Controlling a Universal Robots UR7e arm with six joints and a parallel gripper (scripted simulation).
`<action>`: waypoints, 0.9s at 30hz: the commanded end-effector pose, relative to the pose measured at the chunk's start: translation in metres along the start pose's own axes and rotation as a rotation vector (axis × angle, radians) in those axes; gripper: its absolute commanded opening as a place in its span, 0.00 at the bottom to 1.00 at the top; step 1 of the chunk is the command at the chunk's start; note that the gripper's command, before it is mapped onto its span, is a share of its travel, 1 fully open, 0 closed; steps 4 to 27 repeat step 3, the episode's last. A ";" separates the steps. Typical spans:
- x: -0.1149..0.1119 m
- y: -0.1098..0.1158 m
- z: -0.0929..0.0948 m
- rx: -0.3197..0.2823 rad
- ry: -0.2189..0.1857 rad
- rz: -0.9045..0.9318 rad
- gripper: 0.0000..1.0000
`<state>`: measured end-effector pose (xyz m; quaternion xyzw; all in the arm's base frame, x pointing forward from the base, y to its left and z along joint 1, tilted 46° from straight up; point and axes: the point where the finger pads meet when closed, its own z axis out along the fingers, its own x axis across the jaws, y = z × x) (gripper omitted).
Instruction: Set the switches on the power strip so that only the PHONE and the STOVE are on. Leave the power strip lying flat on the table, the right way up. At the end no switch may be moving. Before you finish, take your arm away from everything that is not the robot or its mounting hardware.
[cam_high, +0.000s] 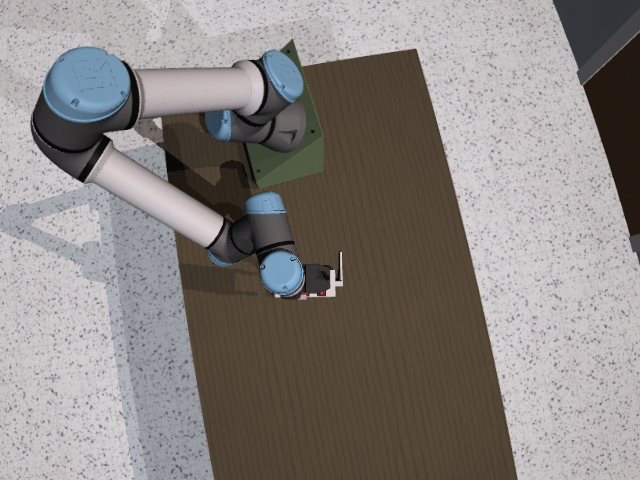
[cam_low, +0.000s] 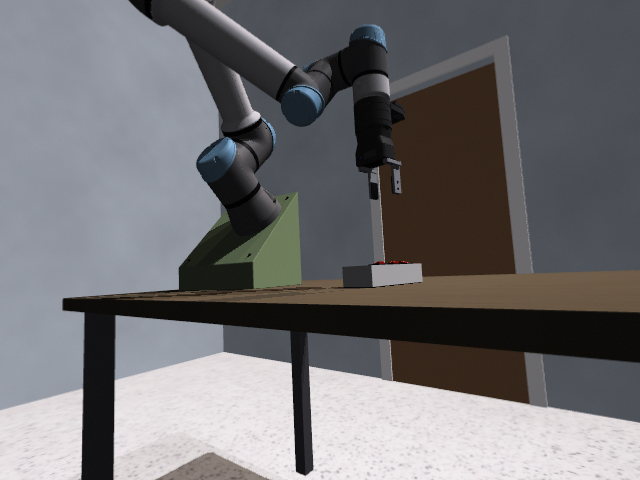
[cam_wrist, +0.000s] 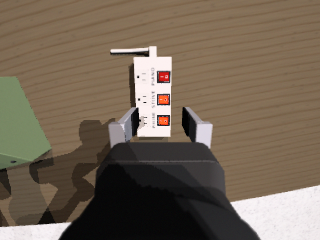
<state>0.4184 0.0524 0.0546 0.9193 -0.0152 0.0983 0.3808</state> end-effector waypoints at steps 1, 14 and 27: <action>0.000 0.000 0.000 0.000 0.001 0.000 1.00; 0.000 0.000 0.000 0.000 0.001 0.000 1.00; 0.000 0.000 0.000 0.000 0.001 0.000 1.00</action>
